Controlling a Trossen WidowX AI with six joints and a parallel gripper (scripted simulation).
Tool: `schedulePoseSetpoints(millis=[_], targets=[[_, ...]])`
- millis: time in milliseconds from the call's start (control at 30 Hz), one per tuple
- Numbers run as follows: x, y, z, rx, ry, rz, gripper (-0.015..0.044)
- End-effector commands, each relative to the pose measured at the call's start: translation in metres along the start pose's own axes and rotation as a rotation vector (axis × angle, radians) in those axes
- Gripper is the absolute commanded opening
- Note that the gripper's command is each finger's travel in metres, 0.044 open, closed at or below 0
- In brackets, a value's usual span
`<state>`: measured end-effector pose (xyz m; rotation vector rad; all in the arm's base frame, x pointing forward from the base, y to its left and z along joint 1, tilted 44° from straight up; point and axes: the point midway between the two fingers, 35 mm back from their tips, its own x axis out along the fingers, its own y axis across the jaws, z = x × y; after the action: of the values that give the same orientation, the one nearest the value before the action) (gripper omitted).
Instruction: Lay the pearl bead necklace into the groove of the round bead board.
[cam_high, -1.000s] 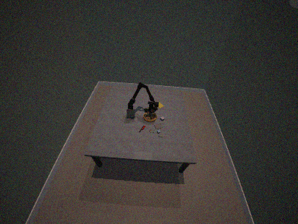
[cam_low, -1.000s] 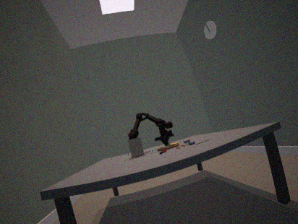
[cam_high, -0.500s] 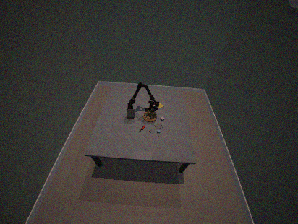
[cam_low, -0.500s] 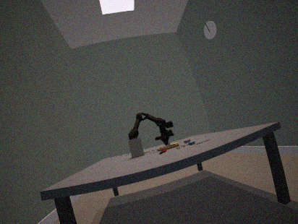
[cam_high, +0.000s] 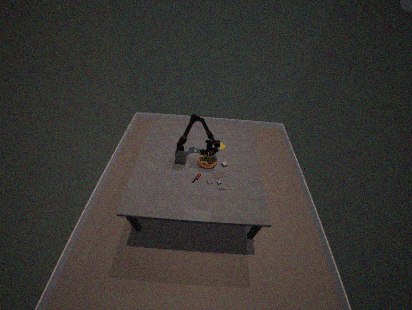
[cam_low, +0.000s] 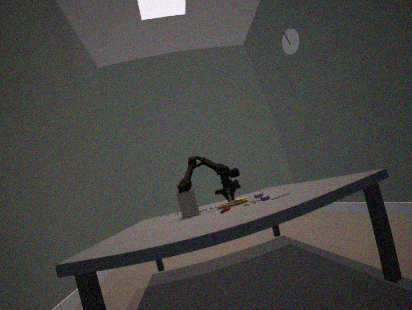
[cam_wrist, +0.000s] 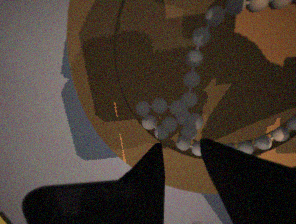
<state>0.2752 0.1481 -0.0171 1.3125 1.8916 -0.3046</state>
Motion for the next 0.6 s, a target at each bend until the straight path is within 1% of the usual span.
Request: schedulePoseSetpoints(millis=[0,300,567], targets=[[-0.0001,-0.0001,-0.0002,-0.001,0.0,-0.001,0.021],[-0.0016,-0.0013,-0.0001,0.009,0.003,-0.005,0.044],[-0.005,-0.0013,-0.0001,0.009,0.005,-0.003,0.044]])
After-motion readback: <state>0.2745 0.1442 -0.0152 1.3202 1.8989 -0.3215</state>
